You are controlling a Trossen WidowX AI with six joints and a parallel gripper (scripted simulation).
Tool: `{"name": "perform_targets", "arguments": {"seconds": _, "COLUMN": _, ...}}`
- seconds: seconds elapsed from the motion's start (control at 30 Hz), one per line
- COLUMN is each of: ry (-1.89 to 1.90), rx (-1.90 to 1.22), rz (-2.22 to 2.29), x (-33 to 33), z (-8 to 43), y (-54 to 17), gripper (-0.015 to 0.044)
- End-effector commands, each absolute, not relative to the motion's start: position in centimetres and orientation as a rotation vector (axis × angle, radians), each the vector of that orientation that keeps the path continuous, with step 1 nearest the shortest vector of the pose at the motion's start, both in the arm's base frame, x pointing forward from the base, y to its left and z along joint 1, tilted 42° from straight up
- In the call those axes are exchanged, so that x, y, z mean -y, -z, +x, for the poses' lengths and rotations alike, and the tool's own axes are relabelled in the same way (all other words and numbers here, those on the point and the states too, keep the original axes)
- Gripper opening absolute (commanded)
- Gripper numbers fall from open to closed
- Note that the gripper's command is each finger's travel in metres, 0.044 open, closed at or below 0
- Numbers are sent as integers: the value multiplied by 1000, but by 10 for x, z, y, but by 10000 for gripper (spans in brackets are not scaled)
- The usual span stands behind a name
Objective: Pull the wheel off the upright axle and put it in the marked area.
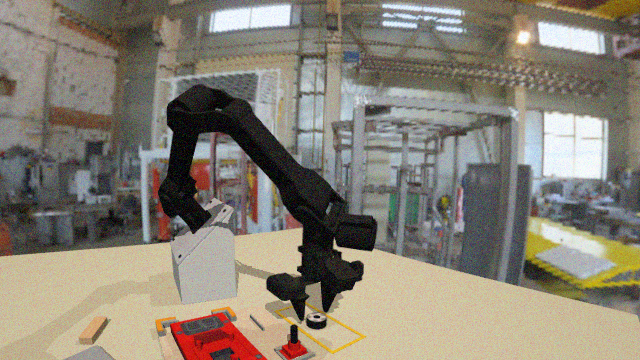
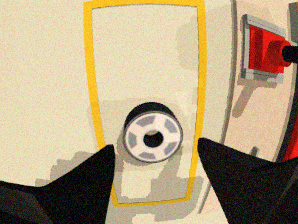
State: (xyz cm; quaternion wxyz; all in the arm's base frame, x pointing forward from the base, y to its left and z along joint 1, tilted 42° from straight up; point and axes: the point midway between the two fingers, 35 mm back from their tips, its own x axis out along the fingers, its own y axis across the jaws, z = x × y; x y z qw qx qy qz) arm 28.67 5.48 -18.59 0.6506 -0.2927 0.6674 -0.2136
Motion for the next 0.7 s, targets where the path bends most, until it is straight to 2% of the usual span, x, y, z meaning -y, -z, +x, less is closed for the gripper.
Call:
{"name": "perform_targets", "arguments": {"seconds": 0.0, "ry": 471, "rx": -1497, "rz": -655, "x": -76, "z": 290, "y": 167, "gripper": 300}}
{"name": "perform_targets", "arguments": {"seconds": 0.2, "ry": 468, "rx": -1492, "rz": -658, "x": -90, "z": 288, "y": 150, "gripper": 300}}
{"name": "perform_targets", "arguments": {"seconds": 0.37, "ry": 463, "rx": -1492, "rz": -665, "x": -90, "z": 266, "y": 134, "gripper": 431}}
{"name": "perform_targets", "arguments": {"seconds": 0.4, "ry": 463, "rx": -1493, "rz": -664, "x": -90, "z": 259, "y": 128, "gripper": 440}}
{"name": "perform_targets", "arguments": {"seconds": 0.67, "ry": 466, "rx": -1498, "rz": -660, "x": -86, "z": 208, "y": 89, "gripper": 440}}
